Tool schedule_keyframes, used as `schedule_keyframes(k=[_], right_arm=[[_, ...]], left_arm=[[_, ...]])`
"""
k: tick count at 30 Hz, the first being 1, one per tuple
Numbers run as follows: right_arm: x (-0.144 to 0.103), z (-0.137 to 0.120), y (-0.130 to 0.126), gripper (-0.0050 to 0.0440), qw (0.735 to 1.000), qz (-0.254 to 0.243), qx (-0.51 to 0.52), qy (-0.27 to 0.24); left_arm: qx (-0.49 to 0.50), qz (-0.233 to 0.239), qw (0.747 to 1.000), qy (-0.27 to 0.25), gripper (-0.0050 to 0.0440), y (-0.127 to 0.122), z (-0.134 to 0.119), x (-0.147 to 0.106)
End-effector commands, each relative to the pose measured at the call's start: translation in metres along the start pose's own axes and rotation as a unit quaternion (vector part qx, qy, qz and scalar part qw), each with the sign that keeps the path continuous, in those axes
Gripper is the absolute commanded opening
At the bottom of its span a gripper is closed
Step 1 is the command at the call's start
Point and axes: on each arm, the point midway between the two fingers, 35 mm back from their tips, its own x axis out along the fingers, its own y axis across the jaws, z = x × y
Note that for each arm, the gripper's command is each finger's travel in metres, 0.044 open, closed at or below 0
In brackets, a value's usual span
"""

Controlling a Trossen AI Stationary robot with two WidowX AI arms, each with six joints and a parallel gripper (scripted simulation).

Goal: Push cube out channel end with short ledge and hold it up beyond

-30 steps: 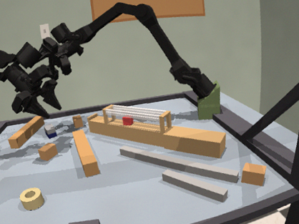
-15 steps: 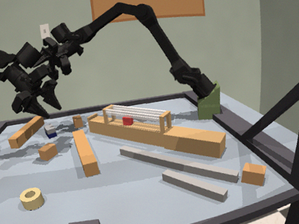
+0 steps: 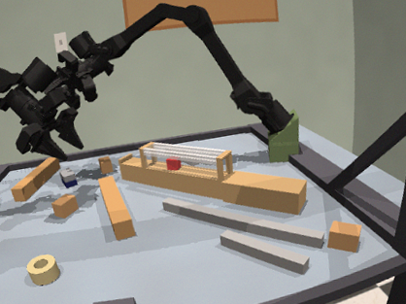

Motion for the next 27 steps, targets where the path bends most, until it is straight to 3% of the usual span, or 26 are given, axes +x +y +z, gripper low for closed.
schedule_keyframes(k=[1, 10, 13, 20, 27], right_arm=[[-0.006, -0.004, -0.008, 0.0150, 0.999, 0.012, 0.030, 0.009], [-0.019, 0.013, 0.010, 0.0150, 0.958, 0.094, 0.269, 0.040], [-0.021, 0.016, 0.012, 0.0150, 0.949, 0.102, 0.294, 0.045], [-0.034, 0.035, 0.027, 0.0150, 0.870, 0.159, 0.458, 0.086], [-0.050, 0.056, 0.041, 0.0150, 0.761, 0.206, 0.598, 0.143]], left_arm=[[0.003, 0.005, 1.000, -0.009, 0.0327, 0.002, 0.006, -0.003], [0.003, 0.005, 1.000, -0.009, 0.0327, 0.002, 0.006, -0.003], [0.003, 0.005, 1.000, -0.009, 0.0327, 0.002, 0.006, -0.003], [0.003, 0.005, 1.000, -0.009, 0.0327, 0.002, 0.006, -0.003], [0.003, 0.005, 1.000, -0.009, 0.0327, 0.002, 0.006, -0.003]])
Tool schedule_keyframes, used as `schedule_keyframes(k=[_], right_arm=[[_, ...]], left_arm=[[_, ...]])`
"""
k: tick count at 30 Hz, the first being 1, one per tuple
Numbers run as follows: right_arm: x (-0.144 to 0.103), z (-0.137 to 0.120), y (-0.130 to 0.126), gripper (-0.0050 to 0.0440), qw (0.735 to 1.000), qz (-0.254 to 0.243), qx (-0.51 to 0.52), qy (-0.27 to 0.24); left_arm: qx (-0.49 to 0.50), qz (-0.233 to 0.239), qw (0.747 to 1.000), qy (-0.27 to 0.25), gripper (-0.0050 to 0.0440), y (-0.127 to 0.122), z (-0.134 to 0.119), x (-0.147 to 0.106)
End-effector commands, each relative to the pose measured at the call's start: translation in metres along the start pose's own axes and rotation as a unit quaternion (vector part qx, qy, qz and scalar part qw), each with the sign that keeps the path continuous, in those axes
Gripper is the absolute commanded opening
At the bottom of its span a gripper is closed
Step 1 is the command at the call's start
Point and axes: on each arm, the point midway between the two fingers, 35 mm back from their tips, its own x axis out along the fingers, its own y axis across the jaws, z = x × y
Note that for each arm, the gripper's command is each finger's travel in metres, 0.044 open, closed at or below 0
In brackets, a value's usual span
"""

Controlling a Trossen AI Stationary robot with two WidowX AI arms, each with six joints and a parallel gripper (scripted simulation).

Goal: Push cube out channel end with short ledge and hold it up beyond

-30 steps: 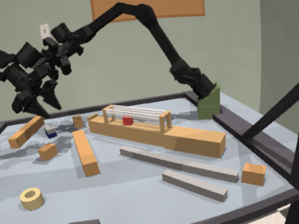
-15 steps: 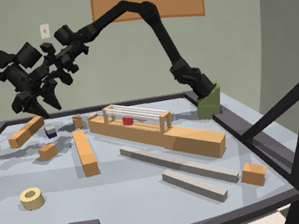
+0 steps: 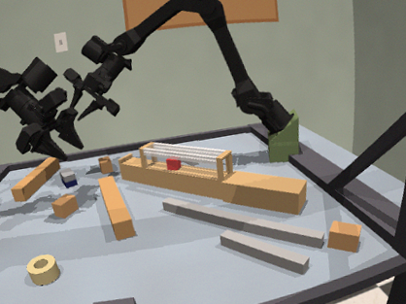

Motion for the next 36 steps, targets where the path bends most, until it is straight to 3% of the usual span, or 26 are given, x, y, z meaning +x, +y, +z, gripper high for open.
schedule_keyframes(k=[1, 8, 17, 19, 26, 34, 36], right_arm=[[-0.014, 0.002, -0.001, 0.0150, 0.998, -0.003, 0.053, 0.025], [-0.022, -0.007, 0.025, 0.0150, 0.976, 0.023, 0.202, 0.081], [-0.039, -0.019, 0.064, 0.0150, 0.897, 0.034, 0.403, 0.177], [-0.039, -0.019, 0.064, 0.0150, 0.897, 0.034, 0.403, 0.177], [-0.057, -0.027, 0.097, 0.0150, 0.805, 0.021, 0.536, 0.254], [-0.081, -0.033, 0.132, 0.0150, 0.675, -0.021, 0.655, 0.338], [-0.081, -0.033, 0.132, 0.0150, 0.675, -0.021, 0.655, 0.338]], left_arm=[[0.003, 0.005, 1.000, -0.009, 0.0327, 0.002, 0.006, -0.003], [0.003, 0.005, 1.000, -0.009, 0.0327, 0.002, 0.006, -0.003], [0.003, 0.005, 1.000, -0.009, 0.0327, 0.002, 0.006, -0.003], [0.003, 0.005, 1.000, -0.009, 0.0327, 0.002, 0.006, -0.003], [0.003, 0.005, 1.000, -0.009, 0.0327, 0.002, 0.006, -0.003], [0.003, 0.005, 1.000, -0.009, 0.0327, 0.002, 0.006, -0.003], [0.003, 0.005, 1.000, -0.009, 0.0327, 0.002, 0.006, -0.003]])
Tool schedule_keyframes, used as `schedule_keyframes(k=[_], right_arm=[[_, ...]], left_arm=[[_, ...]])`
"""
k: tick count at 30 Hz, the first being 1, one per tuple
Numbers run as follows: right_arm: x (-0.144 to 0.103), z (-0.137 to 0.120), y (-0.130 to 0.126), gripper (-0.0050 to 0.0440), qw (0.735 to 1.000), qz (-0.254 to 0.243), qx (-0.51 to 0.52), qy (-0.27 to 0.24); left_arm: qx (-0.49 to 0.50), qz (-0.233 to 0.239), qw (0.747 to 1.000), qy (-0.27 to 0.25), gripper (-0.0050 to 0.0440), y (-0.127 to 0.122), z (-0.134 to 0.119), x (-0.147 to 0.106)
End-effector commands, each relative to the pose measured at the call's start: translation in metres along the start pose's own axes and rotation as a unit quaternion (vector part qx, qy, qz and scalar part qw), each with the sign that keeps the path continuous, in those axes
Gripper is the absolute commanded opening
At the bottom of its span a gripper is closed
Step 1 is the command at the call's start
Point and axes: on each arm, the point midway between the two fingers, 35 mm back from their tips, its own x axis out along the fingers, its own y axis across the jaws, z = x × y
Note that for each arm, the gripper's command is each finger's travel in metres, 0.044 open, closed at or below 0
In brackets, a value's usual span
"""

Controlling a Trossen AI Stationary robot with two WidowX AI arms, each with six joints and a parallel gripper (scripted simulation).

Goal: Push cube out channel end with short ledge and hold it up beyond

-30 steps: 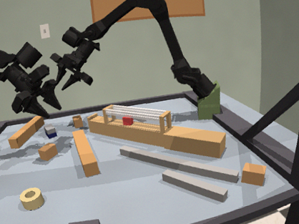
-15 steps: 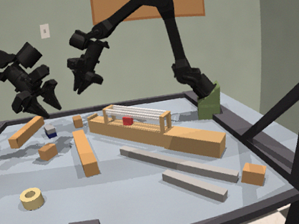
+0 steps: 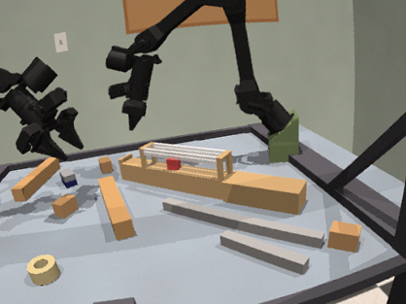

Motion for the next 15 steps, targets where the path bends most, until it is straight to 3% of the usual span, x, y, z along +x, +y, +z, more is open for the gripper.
schedule_keyframes(k=[1, 5, 7, 15], right_arm=[[-0.010, -0.007, -0.004, 0.0150, 0.998, -0.023, 0.051, 0.005], [-0.012, -0.029, -0.009, 0.0150, 0.988, -0.055, 0.137, 0.035], [-0.012, -0.032, 0.010, 0.0150, 0.986, -0.035, 0.158, 0.041], [-0.018, -0.061, 0.040, 0.0150, 0.961, -0.049, 0.264, 0.073]], left_arm=[[0.003, 0.005, 1.000, -0.009, 0.0327, 0.002, 0.006, -0.003], [0.003, 0.005, 1.000, -0.009, 0.0327, 0.002, 0.006, -0.003], [-0.007, -0.009, 1.000, -0.018, 0.0327, -0.004, 0.012, 0.004], [-0.049, -0.008, 0.997, -0.058, 0.0327, -0.010, 0.036, 0.017]])
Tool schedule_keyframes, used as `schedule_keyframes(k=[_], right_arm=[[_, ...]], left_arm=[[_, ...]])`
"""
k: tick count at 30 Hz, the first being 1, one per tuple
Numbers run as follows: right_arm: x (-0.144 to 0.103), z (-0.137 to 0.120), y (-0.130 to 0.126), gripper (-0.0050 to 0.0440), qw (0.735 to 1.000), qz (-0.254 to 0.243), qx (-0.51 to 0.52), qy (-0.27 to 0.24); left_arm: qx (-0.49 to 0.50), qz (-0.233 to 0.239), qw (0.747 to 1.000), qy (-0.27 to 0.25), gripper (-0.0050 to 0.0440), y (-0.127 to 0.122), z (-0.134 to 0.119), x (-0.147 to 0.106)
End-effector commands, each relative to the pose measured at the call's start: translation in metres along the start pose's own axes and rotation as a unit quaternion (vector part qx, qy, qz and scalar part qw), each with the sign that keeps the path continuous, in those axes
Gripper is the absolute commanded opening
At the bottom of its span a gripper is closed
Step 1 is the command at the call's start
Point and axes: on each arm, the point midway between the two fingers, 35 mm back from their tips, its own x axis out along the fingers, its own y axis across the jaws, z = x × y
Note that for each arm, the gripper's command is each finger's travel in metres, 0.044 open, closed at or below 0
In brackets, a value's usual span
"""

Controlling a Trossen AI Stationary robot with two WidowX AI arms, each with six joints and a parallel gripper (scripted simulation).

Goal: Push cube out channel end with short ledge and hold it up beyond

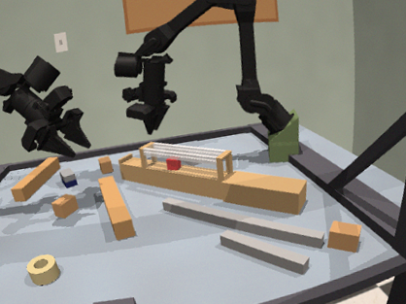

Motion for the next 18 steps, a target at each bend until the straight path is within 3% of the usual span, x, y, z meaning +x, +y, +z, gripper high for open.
schedule_keyframes(k=[1, 18], right_arm=[[-0.008, -0.010, 0.004, 0.0150, 0.999, -0.006, 0.036, -0.003], [-0.019, -0.074, 0.015, 0.0150, 0.979, -0.035, 0.201, 0.011]], left_arm=[[-0.011, 0.001, 1.000, -0.018, 0.0327, -0.002, 0.013, 0.004], [-0.100, -0.032, 0.991, -0.088, 0.0327, -0.034, 0.053, 0.028]])
